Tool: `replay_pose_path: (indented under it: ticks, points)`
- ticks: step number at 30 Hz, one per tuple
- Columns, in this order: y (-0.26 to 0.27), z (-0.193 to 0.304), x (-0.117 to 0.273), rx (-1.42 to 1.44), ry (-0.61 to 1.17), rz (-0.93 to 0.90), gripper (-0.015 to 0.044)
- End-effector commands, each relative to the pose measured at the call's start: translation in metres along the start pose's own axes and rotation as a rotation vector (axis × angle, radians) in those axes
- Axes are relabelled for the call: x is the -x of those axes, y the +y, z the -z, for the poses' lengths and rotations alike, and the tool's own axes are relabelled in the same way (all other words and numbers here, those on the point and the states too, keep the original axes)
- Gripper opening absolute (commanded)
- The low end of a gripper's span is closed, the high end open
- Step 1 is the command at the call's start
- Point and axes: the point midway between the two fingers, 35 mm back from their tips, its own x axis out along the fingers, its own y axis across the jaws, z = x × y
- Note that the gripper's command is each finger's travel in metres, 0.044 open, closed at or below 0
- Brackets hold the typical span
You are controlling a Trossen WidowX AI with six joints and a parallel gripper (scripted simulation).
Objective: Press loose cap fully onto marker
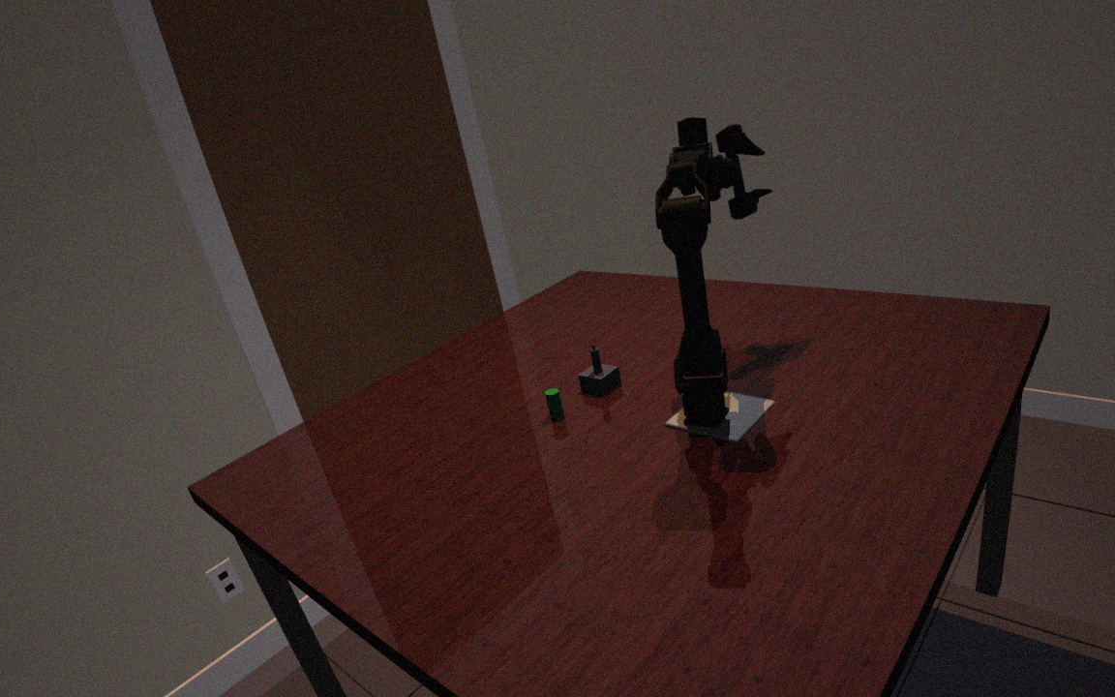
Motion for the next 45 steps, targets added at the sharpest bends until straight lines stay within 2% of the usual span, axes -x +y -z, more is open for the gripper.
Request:
replay_pose_path:
  ticks: [1, 6, 14, 22, 28, 35, 42, 45]
  points:
    - [0.000, -0.003, 0.001, -0.002, -0.009, -0.001, 0.0374]
    - [0.012, -0.070, 0.040, -0.043, -0.238, -0.035, 0.0242]
    - [0.051, -0.164, 0.135, -0.081, -0.598, -0.190, 0.0241]
    - [0.109, -0.211, 0.247, -0.054, -0.853, -0.439, 0.0241]
    - [0.163, -0.213, 0.332, 0.015, -0.953, -0.665, 0.0241]
    - [0.230, -0.178, 0.420, 0.164, -0.968, -0.906, 0.0241]
    - [0.285, -0.122, 0.478, 0.289, -0.818, -1.100, 0.0241]
    - [0.295, -0.110, 0.488, 0.309, -0.768, -1.131, 0.0241]
